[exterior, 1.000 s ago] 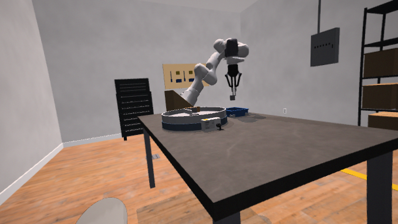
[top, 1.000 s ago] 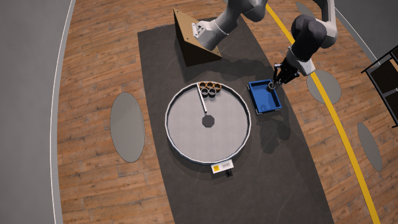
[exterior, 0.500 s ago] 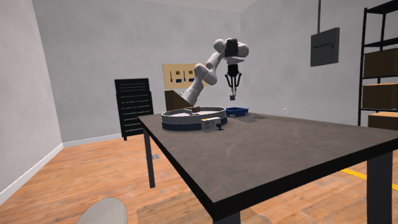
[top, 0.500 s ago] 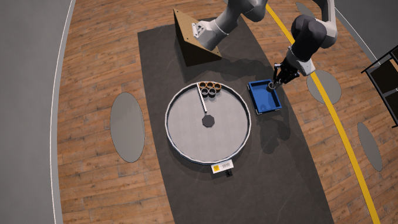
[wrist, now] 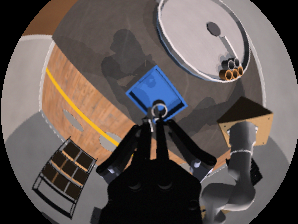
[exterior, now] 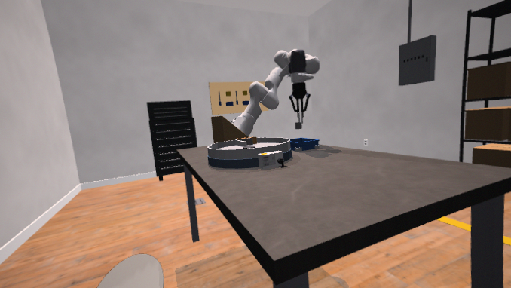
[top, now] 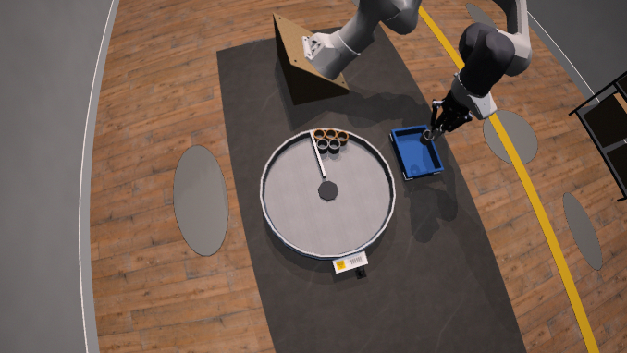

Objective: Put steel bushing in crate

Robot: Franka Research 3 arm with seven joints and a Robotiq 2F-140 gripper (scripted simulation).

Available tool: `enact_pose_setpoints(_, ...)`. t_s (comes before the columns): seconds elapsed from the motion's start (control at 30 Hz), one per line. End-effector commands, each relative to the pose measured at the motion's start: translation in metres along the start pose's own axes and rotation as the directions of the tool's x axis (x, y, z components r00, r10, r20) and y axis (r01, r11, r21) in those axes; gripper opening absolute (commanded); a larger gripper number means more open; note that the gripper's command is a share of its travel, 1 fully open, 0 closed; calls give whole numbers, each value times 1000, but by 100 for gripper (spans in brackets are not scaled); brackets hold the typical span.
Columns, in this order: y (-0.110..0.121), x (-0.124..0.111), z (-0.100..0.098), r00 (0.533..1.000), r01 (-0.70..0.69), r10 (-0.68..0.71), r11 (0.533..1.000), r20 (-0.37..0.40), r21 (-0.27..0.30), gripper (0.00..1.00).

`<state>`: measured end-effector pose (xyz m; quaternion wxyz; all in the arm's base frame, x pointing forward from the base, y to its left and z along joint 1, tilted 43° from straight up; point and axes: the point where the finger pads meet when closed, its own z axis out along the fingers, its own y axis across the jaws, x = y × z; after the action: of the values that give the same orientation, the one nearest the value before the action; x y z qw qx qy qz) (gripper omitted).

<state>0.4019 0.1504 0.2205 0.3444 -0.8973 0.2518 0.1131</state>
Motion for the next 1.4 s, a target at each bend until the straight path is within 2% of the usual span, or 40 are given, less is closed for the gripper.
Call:
enact_pose_setpoints(0.0, -3, -1, -1, 1000, -6, 6, 1000, -1, 3, 0)
enact_pose_setpoints(1.17, -3, -1, -1, 1000, -6, 6, 1000, -1, 3, 0)
enact_pose_setpoints(1.37, -3, -1, 14, 1000, -6, 6, 1000, -1, 3, 0)
